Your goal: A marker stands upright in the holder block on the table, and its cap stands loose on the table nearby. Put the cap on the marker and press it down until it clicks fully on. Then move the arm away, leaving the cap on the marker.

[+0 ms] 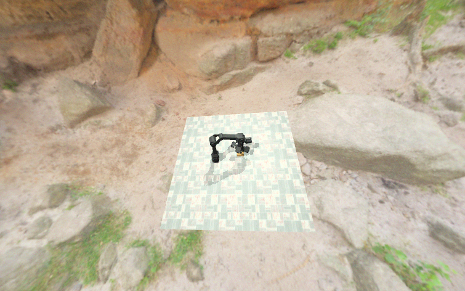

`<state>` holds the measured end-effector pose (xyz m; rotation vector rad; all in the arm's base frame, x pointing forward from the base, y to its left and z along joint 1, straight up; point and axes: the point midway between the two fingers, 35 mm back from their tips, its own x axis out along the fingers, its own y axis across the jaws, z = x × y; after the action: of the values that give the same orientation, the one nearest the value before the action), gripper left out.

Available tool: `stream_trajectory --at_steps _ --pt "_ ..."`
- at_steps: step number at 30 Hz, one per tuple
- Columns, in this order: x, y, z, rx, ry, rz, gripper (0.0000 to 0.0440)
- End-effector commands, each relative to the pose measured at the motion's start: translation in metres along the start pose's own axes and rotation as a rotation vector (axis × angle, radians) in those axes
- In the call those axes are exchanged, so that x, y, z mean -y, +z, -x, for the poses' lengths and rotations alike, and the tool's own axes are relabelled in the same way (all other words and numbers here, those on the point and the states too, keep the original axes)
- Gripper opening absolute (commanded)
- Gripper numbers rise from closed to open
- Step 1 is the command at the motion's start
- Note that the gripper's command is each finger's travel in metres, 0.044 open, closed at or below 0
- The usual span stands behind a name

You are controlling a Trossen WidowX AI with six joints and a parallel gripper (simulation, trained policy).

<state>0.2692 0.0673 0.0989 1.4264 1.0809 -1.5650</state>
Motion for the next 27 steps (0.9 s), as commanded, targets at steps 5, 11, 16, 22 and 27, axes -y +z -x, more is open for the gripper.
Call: stream_trajectory --at_steps 5,11,16,22,27 --pt "0.002 0.009 -0.017 0.053 -0.029 0.003 0.014" --pt "0.001 0.009 -0.017 0.053 -0.027 0.005 0.0147" --pt "-0.001 0.01 -0.017 0.054 -0.014 0.02 0.0153" --pt "0.009 0.014 -0.018 0.058 -0.04 0.028 0.0235" --pt "0.014 0.017 -0.016 0.055 -0.037 0.038 0.0365"
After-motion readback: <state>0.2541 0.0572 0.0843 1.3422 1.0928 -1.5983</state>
